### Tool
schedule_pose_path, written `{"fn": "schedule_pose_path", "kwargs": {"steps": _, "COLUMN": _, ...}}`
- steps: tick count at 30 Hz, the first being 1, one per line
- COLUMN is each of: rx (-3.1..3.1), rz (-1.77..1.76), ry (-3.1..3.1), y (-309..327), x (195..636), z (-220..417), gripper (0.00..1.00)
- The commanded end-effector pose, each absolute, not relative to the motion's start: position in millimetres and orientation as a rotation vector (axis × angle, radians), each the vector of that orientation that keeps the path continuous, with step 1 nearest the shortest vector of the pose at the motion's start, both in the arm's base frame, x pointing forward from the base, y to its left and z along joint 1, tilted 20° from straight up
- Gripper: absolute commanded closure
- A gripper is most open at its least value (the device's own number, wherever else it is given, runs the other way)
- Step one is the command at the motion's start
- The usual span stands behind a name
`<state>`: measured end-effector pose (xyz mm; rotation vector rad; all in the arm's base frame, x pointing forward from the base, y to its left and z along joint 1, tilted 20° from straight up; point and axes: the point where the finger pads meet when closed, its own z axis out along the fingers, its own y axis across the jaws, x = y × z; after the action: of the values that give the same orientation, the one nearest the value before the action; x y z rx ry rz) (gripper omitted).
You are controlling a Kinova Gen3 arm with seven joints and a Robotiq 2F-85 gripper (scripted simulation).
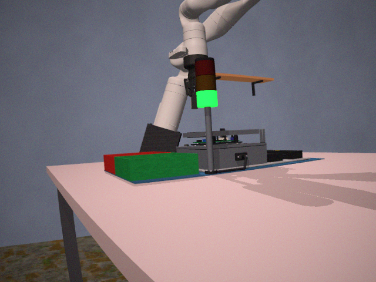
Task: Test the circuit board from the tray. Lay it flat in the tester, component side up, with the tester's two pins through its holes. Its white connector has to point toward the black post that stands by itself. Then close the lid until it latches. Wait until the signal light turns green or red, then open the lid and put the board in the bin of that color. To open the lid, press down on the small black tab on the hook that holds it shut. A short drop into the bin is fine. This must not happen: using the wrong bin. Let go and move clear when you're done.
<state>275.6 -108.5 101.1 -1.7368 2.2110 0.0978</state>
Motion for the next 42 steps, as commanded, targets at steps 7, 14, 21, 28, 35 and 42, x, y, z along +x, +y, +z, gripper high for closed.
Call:
{"fn": "schedule_pose_path", "kwargs": {"steps": 7, "rx": -1.736, "rz": 0.098, "ry": 2.208, "y": -108.5, "x": 276.7, "z": 103.1, "gripper": 1.0}}
{"fn": "schedule_pose_path", "kwargs": {"steps": 14, "rx": -1.736, "rz": 0.098, "ry": 2.208, "y": -108.5, "x": 276.7, "z": 103.1, "gripper": 1.0}}
{"fn": "schedule_pose_path", "kwargs": {"steps": 21, "rx": -1.736, "rz": 0.098, "ry": 2.208, "y": -108.5, "x": 276.7, "z": 103.1, "gripper": 1.0}}
{"fn": "schedule_pose_path", "kwargs": {"steps": 28, "rx": -1.736, "rz": 0.097, "ry": 2.208, "y": -108.9, "x": 276.8, "z": 103.7, "gripper": 1.0}}
{"fn": "schedule_pose_path", "kwargs": {"steps": 35, "rx": -1.736, "rz": 0.097, "ry": 2.208, "y": -110.8, "x": 275.4, "z": 110.2, "gripper": 1.0}}
{"fn": "schedule_pose_path", "kwargs": {"steps": 42, "rx": -1.736, "rz": 0.097, "ry": 2.208, "y": -112.9, "x": 273.7, "z": 117.5, "gripper": 1.0}}
